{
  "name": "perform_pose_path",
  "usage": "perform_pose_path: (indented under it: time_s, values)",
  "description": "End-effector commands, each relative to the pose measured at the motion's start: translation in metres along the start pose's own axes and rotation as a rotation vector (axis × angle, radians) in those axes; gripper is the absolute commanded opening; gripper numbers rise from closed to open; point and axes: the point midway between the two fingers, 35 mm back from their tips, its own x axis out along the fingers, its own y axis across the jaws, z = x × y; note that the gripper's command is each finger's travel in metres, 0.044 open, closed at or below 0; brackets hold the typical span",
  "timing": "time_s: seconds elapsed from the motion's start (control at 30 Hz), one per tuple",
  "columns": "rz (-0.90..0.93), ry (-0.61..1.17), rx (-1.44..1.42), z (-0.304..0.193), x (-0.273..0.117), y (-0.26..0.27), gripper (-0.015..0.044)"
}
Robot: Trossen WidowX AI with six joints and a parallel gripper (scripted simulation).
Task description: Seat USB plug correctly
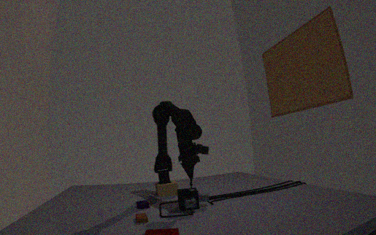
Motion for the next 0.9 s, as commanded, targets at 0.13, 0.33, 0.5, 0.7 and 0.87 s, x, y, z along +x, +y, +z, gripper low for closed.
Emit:
perform_pose_path:
  time_s: [0.13,0.33,0.5,0.7,0.87]
  values:
    - [-0.001,-0.010,-0.003,0.0009,0.0011,0.0000,0.0000]
    - [-0.001,-0.010,-0.003,0.0009,0.0018,0.0000,0.0000]
    - [-0.001,-0.010,-0.003,0.0008,0.0024,0.0000,0.0000]
    - [-0.001,-0.010,-0.003,0.0007,0.0031,0.0000,0.0000]
    - [-0.001,-0.010,-0.003,0.0007,0.0037,0.0000,0.0000]
